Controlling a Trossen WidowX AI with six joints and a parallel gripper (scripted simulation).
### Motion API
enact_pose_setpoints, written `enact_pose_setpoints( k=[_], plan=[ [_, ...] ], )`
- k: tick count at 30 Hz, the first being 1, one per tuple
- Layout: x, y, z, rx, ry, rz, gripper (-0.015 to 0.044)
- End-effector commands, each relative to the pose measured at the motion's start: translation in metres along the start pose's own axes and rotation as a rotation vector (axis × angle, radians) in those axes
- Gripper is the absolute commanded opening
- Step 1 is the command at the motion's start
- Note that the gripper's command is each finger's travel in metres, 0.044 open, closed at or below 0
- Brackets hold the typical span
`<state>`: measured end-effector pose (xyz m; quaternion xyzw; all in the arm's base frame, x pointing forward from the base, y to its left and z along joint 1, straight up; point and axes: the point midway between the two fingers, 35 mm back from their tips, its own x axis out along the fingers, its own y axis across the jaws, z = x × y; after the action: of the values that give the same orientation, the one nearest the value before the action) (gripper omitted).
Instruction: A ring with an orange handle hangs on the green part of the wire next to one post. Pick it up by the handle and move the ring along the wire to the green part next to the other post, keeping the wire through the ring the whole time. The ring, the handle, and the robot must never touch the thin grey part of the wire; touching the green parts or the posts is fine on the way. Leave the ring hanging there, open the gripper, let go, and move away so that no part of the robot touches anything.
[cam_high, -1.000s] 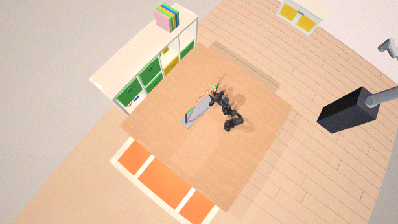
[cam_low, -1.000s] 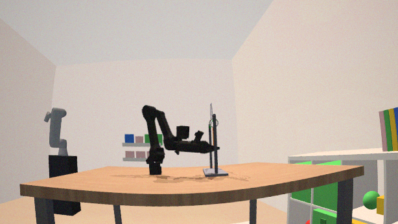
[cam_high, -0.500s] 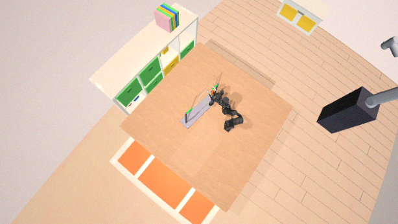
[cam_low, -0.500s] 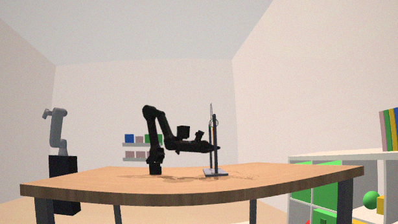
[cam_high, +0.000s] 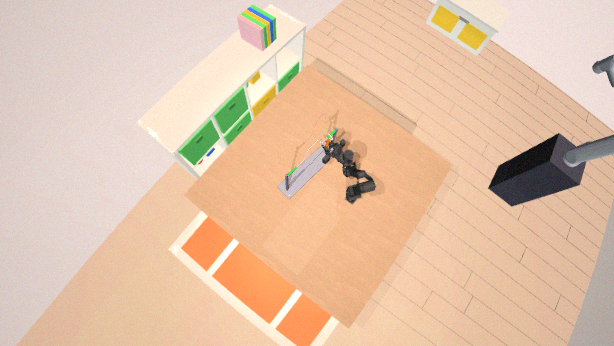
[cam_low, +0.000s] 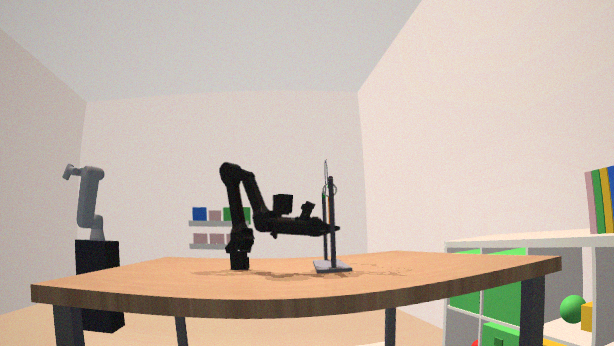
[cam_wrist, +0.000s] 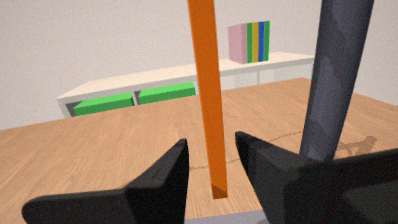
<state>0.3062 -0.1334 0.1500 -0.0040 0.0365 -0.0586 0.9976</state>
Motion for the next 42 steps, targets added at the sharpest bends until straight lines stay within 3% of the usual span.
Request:
enact_pose_setpoints(
  k=[1, 14, 42],
  plan=[
    [0.0, 0.0, 0.0, 0.0, 0.0, 0.0, 0.0134],
    [0.0, 0.0, 0.0, 0.0, 0.0, 0.0, -0.015],
    [-0.001, 0.001, 0.013, 0.001, -0.001, 0.003, -0.015]
  ],
)
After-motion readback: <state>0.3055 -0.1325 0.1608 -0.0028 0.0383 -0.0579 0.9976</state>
